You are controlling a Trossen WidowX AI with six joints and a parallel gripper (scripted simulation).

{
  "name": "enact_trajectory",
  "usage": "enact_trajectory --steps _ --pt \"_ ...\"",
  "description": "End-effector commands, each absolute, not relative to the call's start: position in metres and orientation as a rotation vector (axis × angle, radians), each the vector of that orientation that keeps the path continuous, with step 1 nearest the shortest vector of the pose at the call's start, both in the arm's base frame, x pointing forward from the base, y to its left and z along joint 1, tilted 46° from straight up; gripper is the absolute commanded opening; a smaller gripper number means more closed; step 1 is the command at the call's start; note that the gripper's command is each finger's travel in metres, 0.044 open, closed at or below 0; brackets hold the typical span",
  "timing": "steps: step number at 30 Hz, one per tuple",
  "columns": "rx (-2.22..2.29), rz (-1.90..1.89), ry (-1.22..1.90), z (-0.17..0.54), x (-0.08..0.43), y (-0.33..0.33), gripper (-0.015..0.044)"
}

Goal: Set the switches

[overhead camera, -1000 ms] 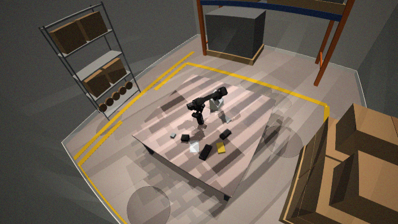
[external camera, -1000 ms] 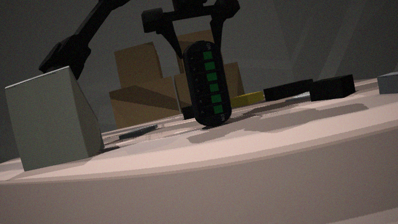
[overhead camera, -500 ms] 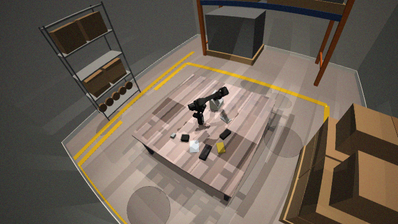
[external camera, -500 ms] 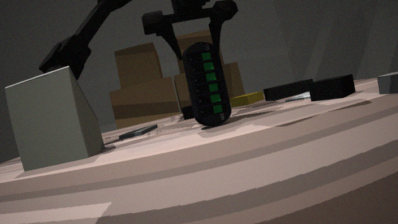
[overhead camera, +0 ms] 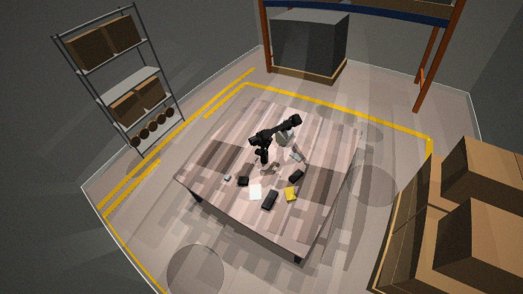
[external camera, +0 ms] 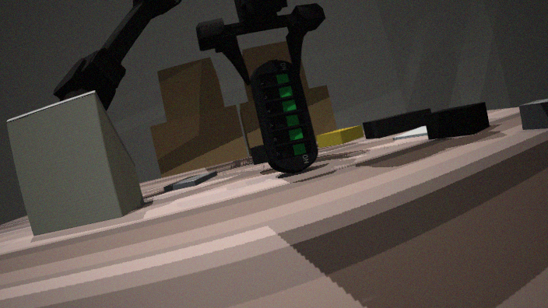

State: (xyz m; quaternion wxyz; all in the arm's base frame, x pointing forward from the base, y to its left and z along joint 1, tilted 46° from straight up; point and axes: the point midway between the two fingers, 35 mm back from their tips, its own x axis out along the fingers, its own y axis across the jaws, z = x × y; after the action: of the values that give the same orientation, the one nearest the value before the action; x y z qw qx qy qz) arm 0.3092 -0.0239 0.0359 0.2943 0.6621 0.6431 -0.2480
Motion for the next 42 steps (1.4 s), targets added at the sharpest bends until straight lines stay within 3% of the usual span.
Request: enact_trajectory --steps 1,42 --pt "1.763 -0.657 1.722 0.037 0.308 -0.018 0.0338" --pt "1.764 -0.656 1.723 0.054 0.307 0.010 0.0338"
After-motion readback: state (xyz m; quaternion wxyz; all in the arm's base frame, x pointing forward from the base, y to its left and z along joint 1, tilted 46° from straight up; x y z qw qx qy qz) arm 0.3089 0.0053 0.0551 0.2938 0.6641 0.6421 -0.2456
